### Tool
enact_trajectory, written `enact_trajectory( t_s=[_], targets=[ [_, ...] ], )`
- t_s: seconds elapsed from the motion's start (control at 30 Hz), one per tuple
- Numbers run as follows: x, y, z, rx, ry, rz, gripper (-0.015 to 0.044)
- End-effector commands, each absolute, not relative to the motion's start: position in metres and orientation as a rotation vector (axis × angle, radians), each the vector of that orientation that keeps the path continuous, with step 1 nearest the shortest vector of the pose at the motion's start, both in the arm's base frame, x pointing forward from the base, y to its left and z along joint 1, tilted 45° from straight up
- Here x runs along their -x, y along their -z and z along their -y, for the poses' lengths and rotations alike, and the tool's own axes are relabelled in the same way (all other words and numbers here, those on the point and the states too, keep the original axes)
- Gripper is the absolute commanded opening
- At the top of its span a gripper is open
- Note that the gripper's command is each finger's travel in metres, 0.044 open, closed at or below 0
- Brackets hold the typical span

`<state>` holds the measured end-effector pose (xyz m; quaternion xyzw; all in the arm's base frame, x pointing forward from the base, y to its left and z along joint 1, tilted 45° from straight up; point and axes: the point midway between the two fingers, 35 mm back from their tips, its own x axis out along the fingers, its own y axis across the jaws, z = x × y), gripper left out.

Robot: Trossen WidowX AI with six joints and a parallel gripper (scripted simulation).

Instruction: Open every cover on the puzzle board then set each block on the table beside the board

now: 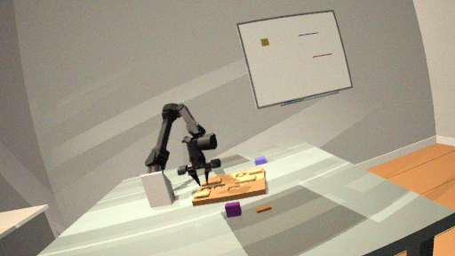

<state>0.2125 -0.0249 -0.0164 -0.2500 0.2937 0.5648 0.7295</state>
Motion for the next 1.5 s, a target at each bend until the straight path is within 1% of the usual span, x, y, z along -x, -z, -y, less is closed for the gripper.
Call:
enact_trajectory(
  t_s=[0.0,0.83,1.2,1.47],
  targets=[
    [-0.215,0.011,0.032,0.644,-1.271,-0.589,0.0144],
    [-0.207,-0.013,0.052,1.143,-1.455,-0.191,0.0144],
    [-0.208,-0.006,0.047,1.147,-1.456,-0.189,0.0144],
    [-0.209,-0.005,0.046,1.059,-1.428,-0.265,0.0144]
  ],
)
